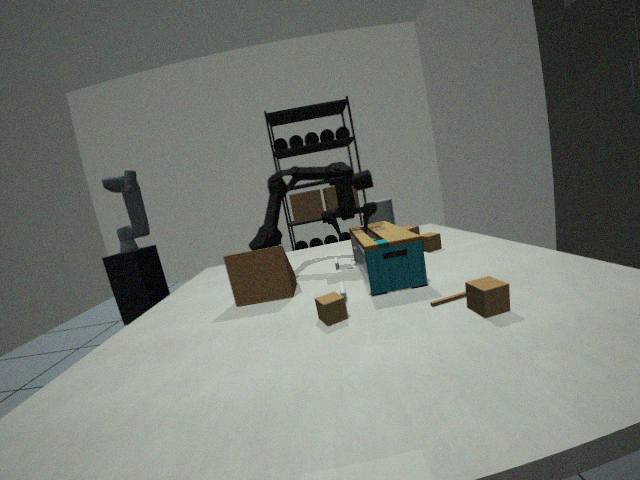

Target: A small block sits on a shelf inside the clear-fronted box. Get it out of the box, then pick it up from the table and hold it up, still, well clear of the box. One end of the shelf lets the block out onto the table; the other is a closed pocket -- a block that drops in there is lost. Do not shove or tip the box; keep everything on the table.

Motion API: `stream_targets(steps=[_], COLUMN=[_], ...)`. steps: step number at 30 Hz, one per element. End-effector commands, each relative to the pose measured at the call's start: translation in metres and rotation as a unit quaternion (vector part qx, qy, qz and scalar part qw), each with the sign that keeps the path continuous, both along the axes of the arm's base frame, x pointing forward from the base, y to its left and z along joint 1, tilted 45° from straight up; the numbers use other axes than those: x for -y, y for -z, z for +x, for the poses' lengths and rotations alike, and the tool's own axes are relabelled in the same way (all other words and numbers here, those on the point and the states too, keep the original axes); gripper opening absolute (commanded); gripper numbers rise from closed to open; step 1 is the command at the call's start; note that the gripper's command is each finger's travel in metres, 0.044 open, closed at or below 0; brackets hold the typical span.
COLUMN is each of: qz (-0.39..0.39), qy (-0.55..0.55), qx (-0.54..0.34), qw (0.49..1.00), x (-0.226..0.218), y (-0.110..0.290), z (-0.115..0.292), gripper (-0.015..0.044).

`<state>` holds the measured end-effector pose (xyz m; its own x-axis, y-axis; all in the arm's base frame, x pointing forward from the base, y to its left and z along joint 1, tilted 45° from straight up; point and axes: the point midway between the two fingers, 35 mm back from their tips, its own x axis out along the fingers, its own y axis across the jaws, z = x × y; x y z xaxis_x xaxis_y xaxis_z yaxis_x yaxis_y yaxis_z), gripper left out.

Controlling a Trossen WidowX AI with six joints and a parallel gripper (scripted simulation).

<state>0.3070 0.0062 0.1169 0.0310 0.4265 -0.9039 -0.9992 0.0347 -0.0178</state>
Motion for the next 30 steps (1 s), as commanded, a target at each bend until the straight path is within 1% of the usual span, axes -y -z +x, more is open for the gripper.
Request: stream_targets(steps=[1,16,20,30], qz=[0.002,0.003,0.001,0.001], qy=[0.001,0.001,0.000,0.000], qx=[-0.002,-0.001,0.000,-0.001], qw=[1.000,1.000,1.000,1.000], x=[-0.006,-0.023,-0.018,0.000], y=[0.005,0.022,0.020,0.039], z=[-0.001,-0.003,-0.001,-0.002], gripper=[0.0400,0.0400,0.0400,0.0400])
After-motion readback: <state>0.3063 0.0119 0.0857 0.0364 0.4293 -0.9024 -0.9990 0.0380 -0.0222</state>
